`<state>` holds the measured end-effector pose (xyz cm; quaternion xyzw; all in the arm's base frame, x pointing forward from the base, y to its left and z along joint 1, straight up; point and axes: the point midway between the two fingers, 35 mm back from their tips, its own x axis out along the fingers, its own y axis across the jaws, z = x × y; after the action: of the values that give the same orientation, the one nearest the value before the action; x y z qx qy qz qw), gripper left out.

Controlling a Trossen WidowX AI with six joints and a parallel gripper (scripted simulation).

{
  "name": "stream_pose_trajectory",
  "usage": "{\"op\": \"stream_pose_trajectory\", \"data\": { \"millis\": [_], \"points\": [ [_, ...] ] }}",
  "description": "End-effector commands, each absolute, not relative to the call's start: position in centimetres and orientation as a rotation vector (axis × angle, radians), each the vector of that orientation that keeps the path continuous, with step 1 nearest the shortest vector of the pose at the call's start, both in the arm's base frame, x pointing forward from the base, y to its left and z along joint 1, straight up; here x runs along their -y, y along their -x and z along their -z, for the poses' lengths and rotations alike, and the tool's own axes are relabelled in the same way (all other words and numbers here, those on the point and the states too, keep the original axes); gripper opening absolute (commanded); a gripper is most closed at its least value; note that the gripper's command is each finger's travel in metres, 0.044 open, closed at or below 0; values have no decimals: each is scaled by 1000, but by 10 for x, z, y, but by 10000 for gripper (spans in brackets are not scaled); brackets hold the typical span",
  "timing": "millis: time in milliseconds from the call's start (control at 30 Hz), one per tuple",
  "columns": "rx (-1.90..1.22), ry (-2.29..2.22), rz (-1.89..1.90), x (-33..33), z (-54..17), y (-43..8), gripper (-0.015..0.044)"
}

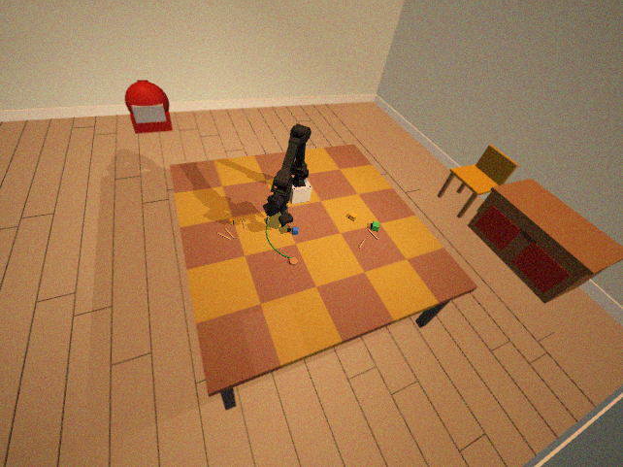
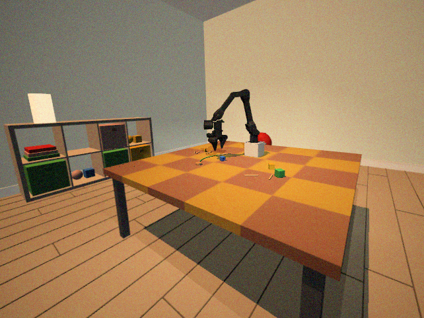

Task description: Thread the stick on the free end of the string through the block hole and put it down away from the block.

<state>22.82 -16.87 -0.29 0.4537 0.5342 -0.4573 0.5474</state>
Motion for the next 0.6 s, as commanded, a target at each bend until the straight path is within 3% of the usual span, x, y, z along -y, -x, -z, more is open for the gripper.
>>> {"op": "stream_pose_trajectory", "data": {
  "millis": [0,567],
  "points": [
    [-699,-1765,1756,193,3,-204,440],
    [415,-2376,2345,214,3,-178,440]
  ]
}}
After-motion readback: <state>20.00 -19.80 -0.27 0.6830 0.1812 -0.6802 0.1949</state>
